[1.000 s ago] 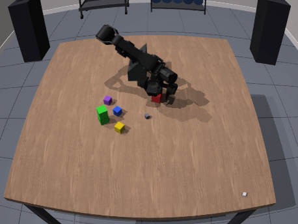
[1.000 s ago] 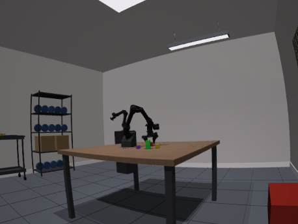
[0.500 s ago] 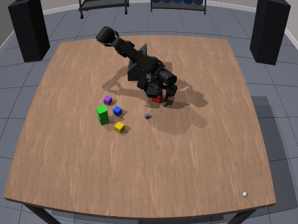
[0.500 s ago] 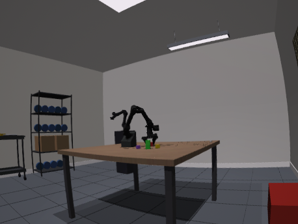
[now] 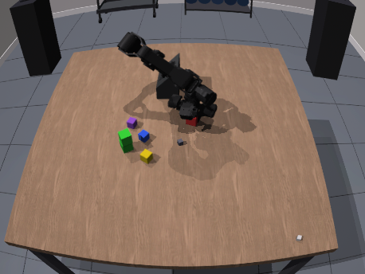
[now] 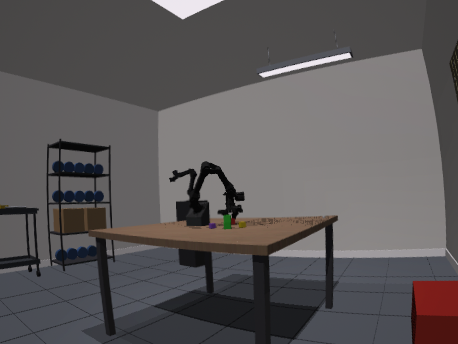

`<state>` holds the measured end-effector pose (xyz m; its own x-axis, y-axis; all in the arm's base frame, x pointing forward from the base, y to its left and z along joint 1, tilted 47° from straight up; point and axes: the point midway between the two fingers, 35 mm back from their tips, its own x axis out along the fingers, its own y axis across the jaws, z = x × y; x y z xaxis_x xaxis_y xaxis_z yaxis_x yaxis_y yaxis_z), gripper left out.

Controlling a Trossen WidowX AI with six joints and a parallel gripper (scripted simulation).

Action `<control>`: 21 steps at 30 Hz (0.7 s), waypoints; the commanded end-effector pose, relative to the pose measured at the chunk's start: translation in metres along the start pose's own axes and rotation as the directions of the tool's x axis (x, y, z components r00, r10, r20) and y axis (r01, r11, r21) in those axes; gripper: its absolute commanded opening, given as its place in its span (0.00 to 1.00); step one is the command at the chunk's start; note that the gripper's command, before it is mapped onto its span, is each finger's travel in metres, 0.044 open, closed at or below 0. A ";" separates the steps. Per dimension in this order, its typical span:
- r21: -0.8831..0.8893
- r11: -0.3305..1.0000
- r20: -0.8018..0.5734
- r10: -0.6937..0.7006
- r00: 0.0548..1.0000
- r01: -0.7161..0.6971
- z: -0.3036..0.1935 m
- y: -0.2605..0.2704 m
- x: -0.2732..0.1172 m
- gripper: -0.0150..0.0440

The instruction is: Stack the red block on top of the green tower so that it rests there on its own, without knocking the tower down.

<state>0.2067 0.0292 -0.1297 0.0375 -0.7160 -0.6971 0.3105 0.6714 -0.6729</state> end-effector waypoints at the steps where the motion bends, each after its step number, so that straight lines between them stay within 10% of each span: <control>1: -0.003 1.000 0.005 -0.002 1.000 0.002 0.001 0.000 0.000 0.57; 12: -0.003 1.000 0.004 0.000 1.000 0.000 0.001 0.001 -0.018 0.25; 21: -0.003 1.000 0.003 0.002 1.000 -0.002 0.000 0.001 -0.070 0.25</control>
<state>0.2047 0.0691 -0.0913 0.0410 -0.7200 -0.6928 0.3034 0.6696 -0.6779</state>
